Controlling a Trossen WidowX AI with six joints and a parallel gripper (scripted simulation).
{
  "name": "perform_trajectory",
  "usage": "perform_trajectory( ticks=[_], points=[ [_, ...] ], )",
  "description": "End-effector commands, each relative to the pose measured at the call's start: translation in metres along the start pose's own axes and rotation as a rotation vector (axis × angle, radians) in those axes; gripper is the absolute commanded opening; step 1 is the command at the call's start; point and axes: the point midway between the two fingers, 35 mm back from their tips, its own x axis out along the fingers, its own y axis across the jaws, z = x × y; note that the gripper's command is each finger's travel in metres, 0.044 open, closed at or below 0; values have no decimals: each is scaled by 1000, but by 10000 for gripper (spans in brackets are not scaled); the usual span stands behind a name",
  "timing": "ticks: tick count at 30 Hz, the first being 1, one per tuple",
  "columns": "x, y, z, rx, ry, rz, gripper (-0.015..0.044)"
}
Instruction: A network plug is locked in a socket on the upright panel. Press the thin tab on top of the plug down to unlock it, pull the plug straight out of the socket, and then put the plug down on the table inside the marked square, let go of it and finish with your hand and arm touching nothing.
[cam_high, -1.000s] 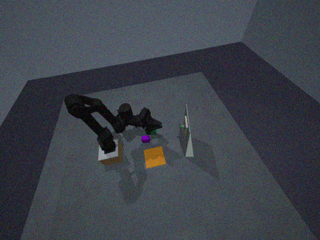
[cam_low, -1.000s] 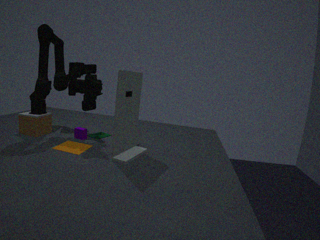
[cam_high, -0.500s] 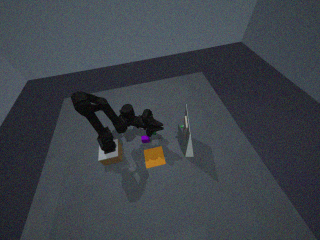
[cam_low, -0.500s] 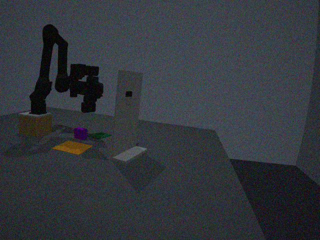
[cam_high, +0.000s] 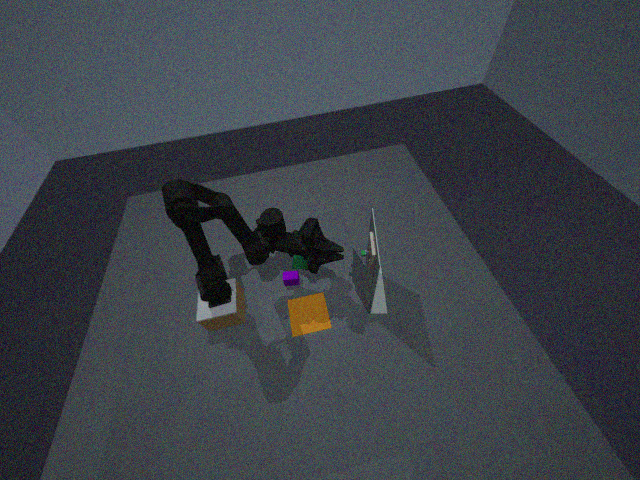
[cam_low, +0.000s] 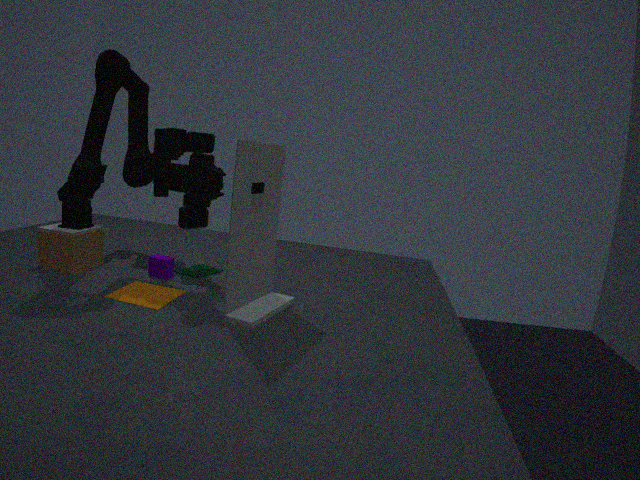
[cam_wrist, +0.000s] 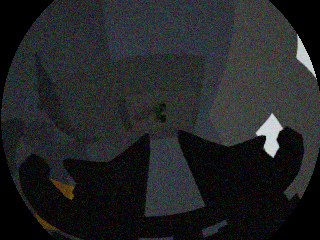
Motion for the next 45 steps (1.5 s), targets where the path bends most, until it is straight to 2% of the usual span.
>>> perform_trajectory(
  ticks=[1, 35, 37, 45],
  points=[
    [7, 0, 3, -6, -4, 0, 156],
    [57, -2, 16, -5, -4, -5, 156],
    [57, -2, 16, -5, -4, -5, 104],
    [57, -2, 16, -5, -4, -5, 50]
  ],
)
